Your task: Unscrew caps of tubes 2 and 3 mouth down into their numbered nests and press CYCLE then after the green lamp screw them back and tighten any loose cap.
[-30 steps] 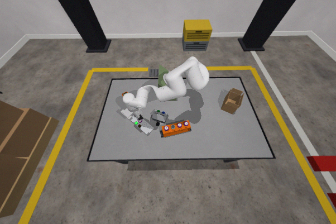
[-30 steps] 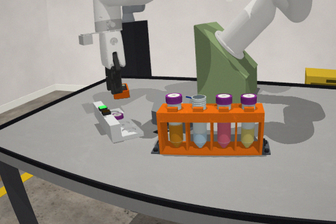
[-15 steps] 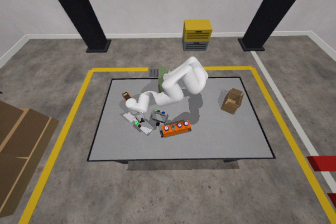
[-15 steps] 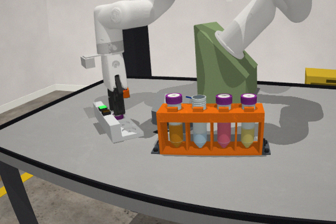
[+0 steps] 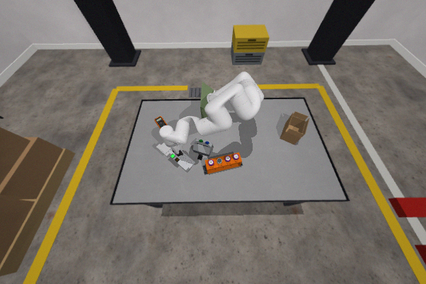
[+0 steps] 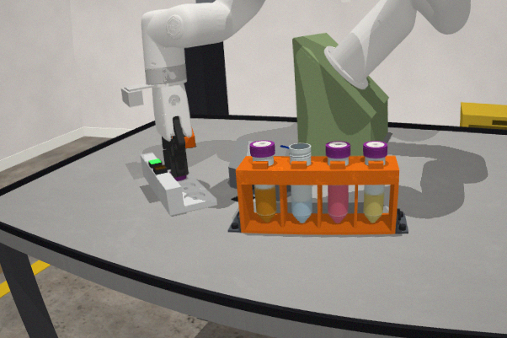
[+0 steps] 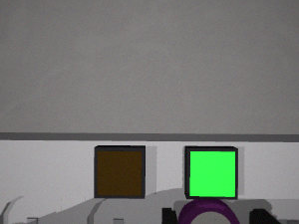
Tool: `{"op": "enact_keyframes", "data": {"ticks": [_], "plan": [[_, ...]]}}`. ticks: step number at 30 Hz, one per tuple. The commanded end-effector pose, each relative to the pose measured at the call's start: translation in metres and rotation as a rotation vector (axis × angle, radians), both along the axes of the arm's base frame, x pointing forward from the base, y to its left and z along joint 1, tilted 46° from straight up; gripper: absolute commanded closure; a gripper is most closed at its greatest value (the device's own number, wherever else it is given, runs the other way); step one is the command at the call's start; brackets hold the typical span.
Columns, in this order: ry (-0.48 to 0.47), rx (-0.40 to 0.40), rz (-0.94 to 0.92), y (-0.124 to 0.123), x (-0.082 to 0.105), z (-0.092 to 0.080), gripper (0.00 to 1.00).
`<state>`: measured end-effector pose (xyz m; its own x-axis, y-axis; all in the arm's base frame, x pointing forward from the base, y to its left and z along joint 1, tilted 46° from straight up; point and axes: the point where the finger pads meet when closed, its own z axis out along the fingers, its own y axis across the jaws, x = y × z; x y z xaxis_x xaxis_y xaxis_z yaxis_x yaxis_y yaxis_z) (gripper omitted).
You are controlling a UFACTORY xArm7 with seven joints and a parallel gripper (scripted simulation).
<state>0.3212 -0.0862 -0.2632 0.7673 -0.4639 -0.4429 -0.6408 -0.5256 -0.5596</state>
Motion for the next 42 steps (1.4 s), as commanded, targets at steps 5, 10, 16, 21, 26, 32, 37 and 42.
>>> {"op": "enact_keyframes", "data": {"ticks": [5,10,16,21,26,32,37,42], "plan": [[-0.002,-0.005,-0.002,-0.001,0.001,-0.002,0.54],[-0.002,-0.005,-0.002,0.001,0.001,-0.003,0.54],[-0.002,-0.005,-0.002,0.002,0.001,-0.005,0.54],[-0.002,-0.005,-0.002,0.002,0.001,-0.005,1.0],[-0.002,-0.005,-0.002,0.002,0.001,-0.005,1.0],[-0.002,-0.005,-0.002,0.002,0.001,-0.005,1.0],[-0.002,-0.005,-0.002,-0.012,0.0,0.01,1.0],[-0.002,-0.005,-0.002,-0.023,0.0,0.02,1.0]]}}
